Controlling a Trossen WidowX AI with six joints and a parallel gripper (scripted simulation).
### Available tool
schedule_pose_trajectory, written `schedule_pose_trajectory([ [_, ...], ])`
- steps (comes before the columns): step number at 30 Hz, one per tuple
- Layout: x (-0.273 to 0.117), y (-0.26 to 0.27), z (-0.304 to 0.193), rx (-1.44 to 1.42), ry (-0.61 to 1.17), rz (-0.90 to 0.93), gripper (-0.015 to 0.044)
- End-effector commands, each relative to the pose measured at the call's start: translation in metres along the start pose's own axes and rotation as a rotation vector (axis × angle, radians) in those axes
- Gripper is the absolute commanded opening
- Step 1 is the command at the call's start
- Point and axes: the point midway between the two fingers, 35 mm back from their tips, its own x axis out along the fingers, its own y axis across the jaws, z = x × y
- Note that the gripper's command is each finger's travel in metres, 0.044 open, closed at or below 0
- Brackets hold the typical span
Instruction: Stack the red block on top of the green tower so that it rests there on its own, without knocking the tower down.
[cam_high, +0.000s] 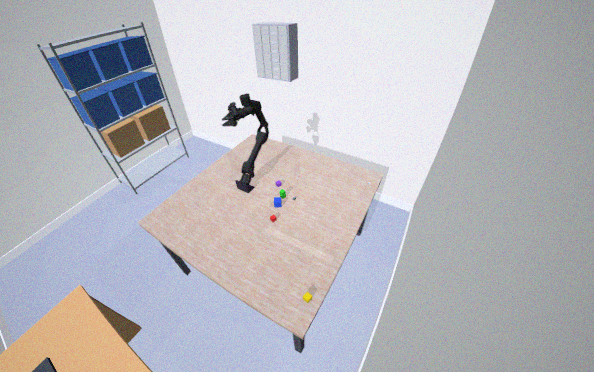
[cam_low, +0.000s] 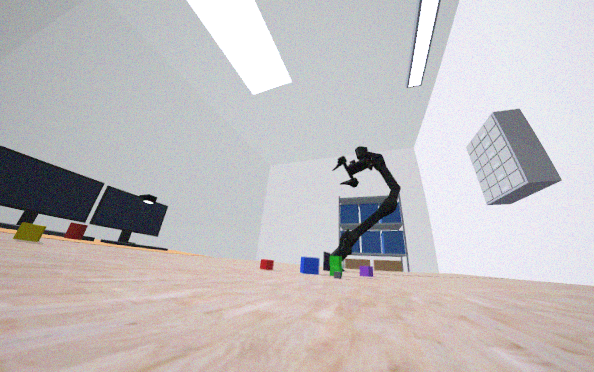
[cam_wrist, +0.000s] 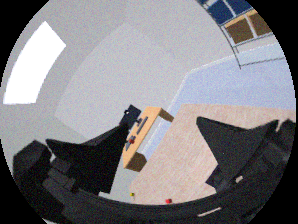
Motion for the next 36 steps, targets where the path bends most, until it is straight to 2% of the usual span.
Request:
schedule_pose_trajectory([
  [1, 0.014, 0.027, -0.026, -0.136, 0.086, 0.038, 0.0440],
  [10, 0.050, 0.099, -0.132, -0.603, 0.370, 0.160, 0.0440],
  [18, 0.068, 0.127, -0.253, -1.016, 0.642, 0.264, 0.0440],
  [27, 0.066, 0.119, -0.387, -1.445, 0.962, 0.420, 0.0440],
  [36, 0.052, 0.075, -0.506, -1.787, 1.302, 0.603, 0.0440],
])
